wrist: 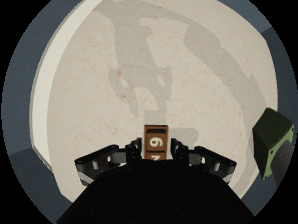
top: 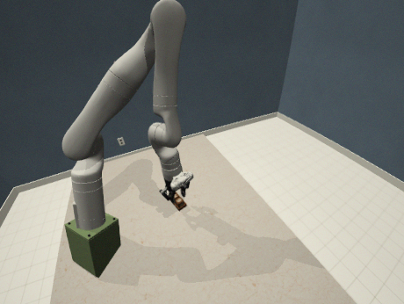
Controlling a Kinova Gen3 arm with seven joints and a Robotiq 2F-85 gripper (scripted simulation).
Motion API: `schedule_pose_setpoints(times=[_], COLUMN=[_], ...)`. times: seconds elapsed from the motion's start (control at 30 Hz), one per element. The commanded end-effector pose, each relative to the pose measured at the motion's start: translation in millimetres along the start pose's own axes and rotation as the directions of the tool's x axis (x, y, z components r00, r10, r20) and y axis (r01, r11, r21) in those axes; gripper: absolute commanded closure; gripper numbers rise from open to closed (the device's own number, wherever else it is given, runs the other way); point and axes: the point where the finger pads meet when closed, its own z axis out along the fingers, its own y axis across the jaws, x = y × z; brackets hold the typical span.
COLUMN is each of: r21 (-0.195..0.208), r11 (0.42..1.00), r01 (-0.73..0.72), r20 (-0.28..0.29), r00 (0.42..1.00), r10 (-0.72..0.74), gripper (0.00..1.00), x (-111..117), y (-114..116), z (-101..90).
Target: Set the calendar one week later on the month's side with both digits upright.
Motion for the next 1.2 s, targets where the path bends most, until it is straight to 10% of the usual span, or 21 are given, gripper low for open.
schedule_pose_setpoints(times=[0.0, 1.17], r21=[0.001, 0.001], r11=[1.000, 1.000], r01=[0.000, 0.000], r20=[-0.001, -0.001], r00=[1.000, 1.000], r10=[0.000, 0.000], gripper=[0.52, 0.52], x=[0.2, 0.2], y=[-0.2, -0.2], z=[-0.3, 18.8])
